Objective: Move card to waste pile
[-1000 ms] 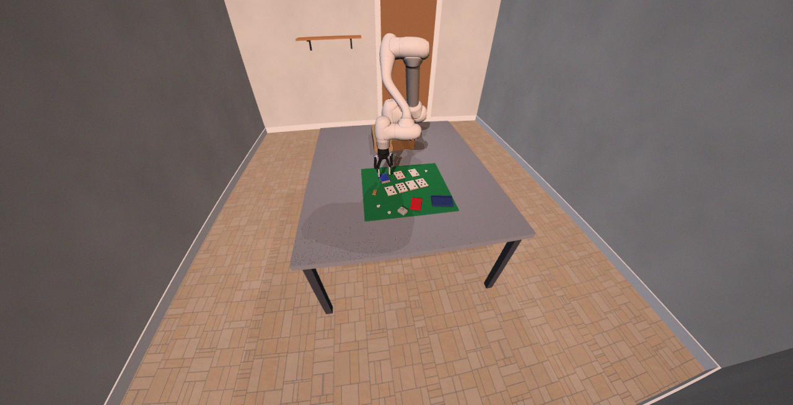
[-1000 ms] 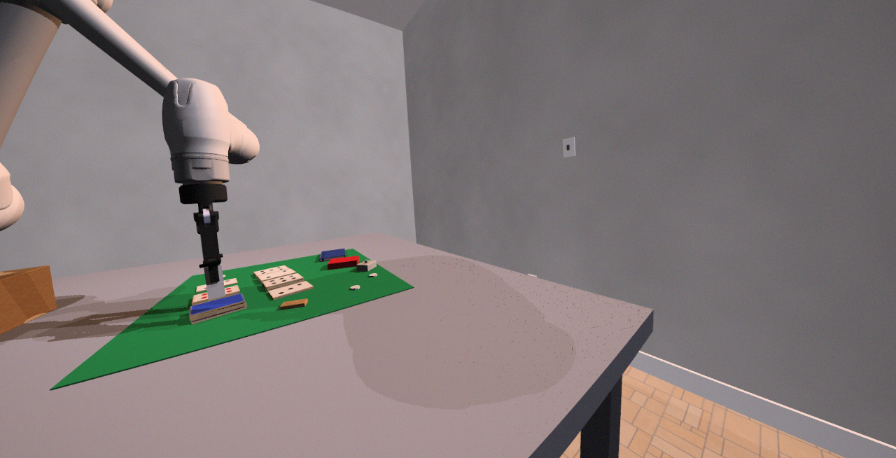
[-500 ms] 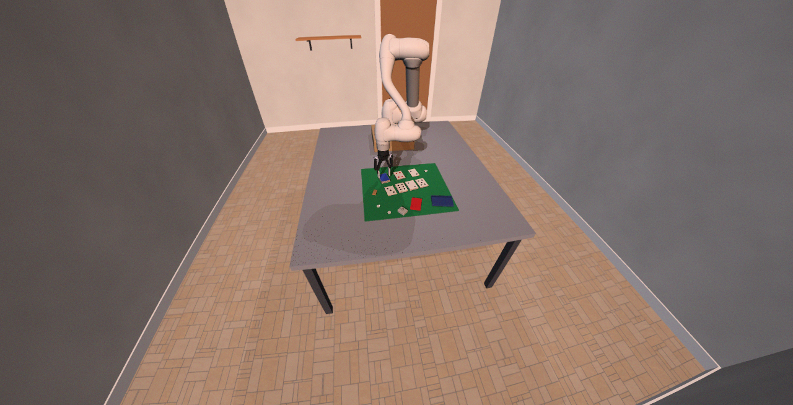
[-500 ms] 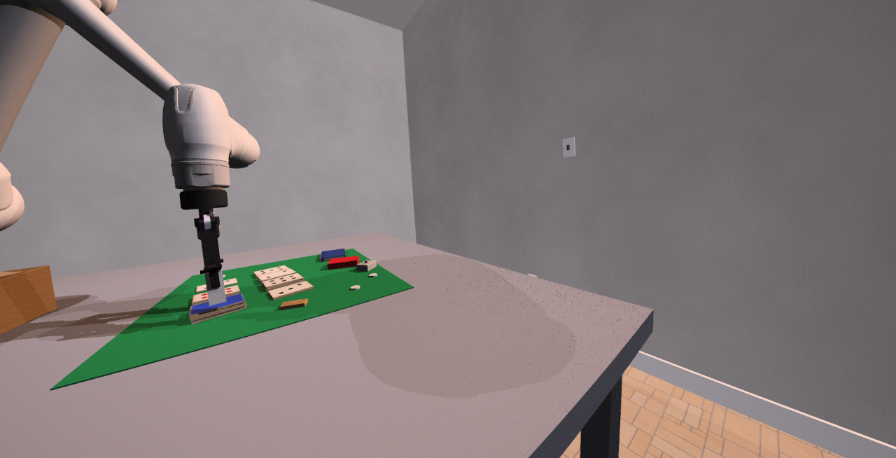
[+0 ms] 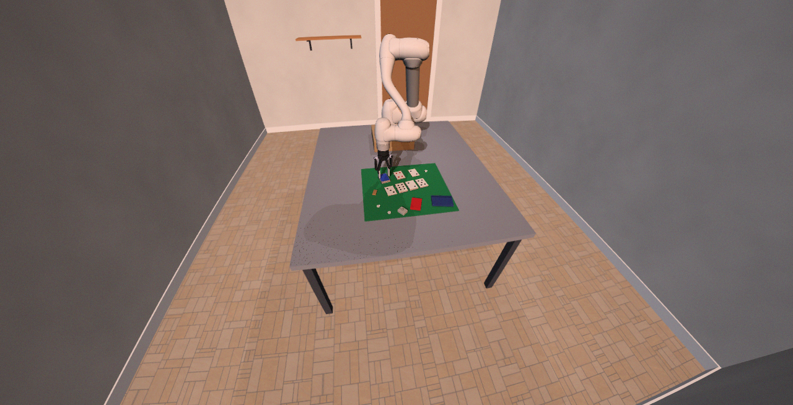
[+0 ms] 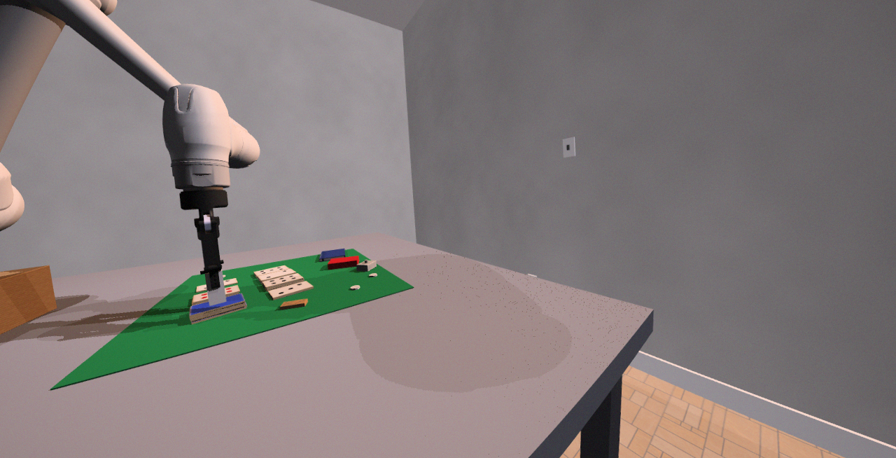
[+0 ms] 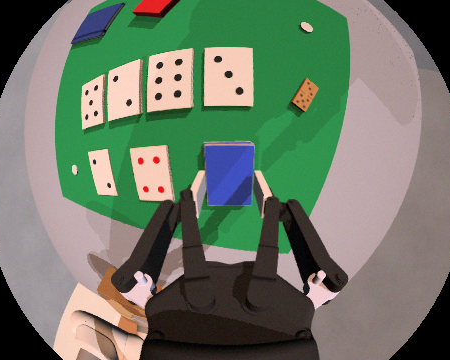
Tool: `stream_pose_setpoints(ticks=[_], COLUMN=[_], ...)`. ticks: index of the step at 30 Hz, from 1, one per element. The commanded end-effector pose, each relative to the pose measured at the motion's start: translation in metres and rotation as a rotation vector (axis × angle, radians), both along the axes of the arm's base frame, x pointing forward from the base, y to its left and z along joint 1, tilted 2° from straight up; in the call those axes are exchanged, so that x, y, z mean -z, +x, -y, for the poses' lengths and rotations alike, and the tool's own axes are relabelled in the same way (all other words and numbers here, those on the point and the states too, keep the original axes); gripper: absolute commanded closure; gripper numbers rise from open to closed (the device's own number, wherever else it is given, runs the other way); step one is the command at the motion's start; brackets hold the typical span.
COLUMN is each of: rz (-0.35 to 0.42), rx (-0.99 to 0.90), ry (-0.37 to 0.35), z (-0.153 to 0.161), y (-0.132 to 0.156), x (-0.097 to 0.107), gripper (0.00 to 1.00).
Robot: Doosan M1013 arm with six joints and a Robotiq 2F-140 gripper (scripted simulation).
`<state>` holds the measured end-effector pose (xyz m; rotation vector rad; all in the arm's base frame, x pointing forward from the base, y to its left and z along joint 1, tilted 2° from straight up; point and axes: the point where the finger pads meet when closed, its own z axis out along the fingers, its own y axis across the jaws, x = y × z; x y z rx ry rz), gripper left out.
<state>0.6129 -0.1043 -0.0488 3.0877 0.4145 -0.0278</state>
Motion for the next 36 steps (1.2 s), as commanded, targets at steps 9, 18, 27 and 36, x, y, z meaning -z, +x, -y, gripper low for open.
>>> stream_pose_setpoints(ticks=[9, 18, 27, 36], rz=[0.000, 0.000, 0.000, 0.000], rx=[0.000, 0.000, 0.000, 0.000], ry=[0.000, 0.000, 0.000, 0.000], z=[-0.0001, -0.0001, -0.0001, -0.0001], y=[0.0000, 0.0000, 0.0000, 0.0000], x=[-0.0001, -0.0001, -0.0001, -0.0001], gripper=[0.58, 0.50, 0.50, 0.50])
